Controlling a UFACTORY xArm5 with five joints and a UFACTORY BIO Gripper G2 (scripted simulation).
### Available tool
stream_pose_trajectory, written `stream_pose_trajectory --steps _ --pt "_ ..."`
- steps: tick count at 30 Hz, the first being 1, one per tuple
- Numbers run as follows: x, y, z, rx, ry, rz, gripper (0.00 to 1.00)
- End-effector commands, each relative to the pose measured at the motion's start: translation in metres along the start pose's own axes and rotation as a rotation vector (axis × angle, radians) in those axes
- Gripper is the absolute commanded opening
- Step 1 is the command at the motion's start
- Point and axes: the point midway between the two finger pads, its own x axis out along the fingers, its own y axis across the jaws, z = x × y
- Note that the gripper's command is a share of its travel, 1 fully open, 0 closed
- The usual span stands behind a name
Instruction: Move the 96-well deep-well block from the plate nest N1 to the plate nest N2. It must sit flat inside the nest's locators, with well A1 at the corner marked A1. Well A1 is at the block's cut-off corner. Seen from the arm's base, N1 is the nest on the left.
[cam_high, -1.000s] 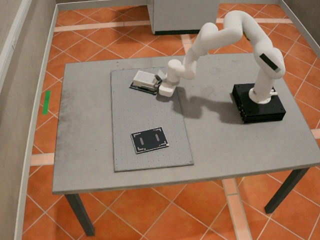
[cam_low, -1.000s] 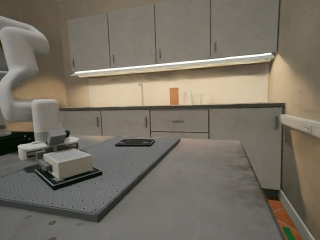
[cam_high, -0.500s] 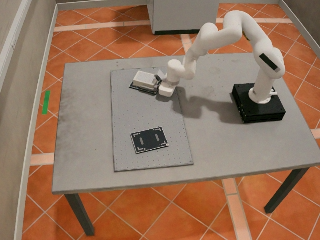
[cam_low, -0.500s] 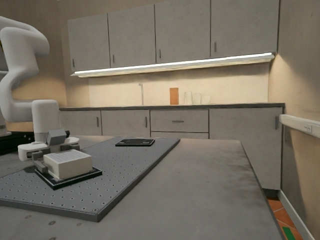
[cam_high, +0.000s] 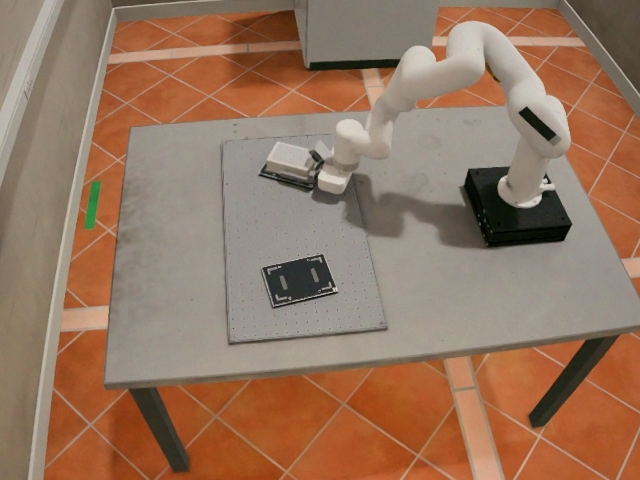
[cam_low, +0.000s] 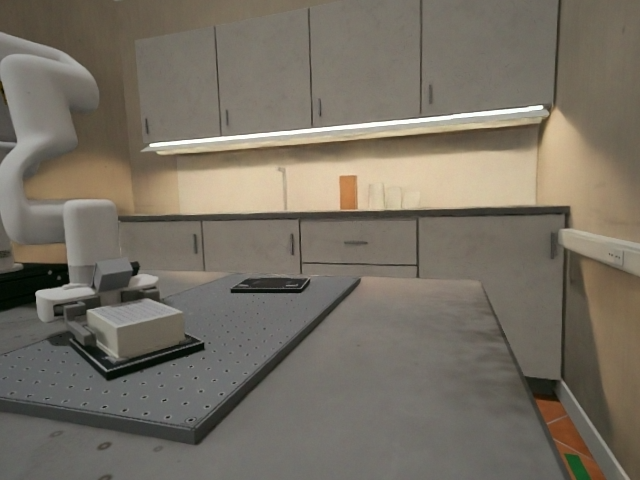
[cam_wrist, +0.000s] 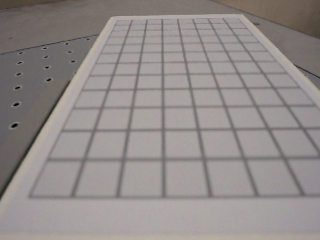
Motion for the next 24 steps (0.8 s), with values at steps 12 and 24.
stream_pose_trajectory --steps 12,24 --pt "0.001 0.0 0.002 -0.008 -0.006 0.0 0.37" --pt "0.001 0.001 0.029 -0.008 -0.006 0.0 0.37"
